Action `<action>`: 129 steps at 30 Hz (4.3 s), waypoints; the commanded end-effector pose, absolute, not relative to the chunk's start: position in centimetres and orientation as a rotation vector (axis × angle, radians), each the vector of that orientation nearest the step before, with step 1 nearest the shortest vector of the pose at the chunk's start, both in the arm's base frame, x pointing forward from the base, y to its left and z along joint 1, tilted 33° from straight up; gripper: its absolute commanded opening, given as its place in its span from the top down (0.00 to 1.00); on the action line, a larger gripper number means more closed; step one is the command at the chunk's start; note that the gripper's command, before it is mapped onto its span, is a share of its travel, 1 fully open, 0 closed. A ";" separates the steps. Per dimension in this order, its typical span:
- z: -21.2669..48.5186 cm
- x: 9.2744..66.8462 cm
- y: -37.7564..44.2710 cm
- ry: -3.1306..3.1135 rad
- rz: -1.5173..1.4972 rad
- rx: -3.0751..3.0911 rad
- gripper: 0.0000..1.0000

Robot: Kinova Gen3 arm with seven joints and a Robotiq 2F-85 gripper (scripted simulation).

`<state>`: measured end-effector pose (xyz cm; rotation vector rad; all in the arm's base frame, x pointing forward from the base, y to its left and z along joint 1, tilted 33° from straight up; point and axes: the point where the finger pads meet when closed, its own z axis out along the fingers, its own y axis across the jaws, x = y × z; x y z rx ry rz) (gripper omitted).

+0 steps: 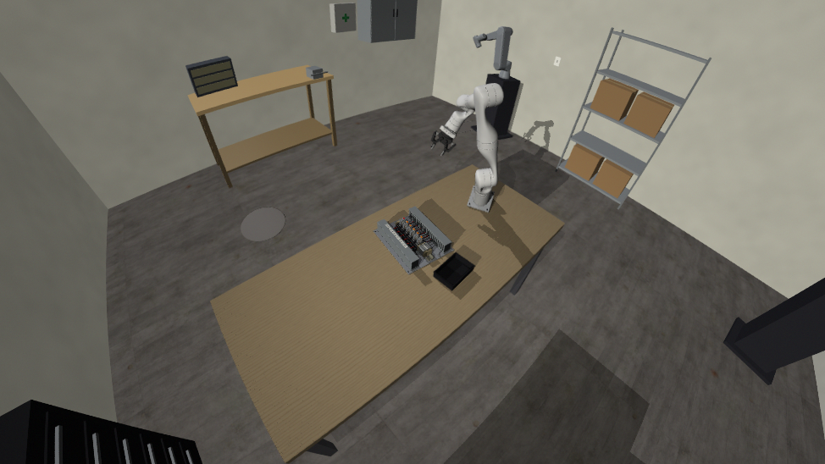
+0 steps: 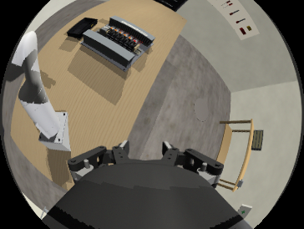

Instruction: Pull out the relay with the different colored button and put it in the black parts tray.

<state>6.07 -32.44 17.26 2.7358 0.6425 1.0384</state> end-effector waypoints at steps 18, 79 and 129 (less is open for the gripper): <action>19.4 17.0 -32.1 1.173 0.974 2.643 0.39; 26.5 40.1 -18.4 2.058 0.841 2.076 0.39; 27.1 41.4 -16.8 2.102 0.838 2.025 0.39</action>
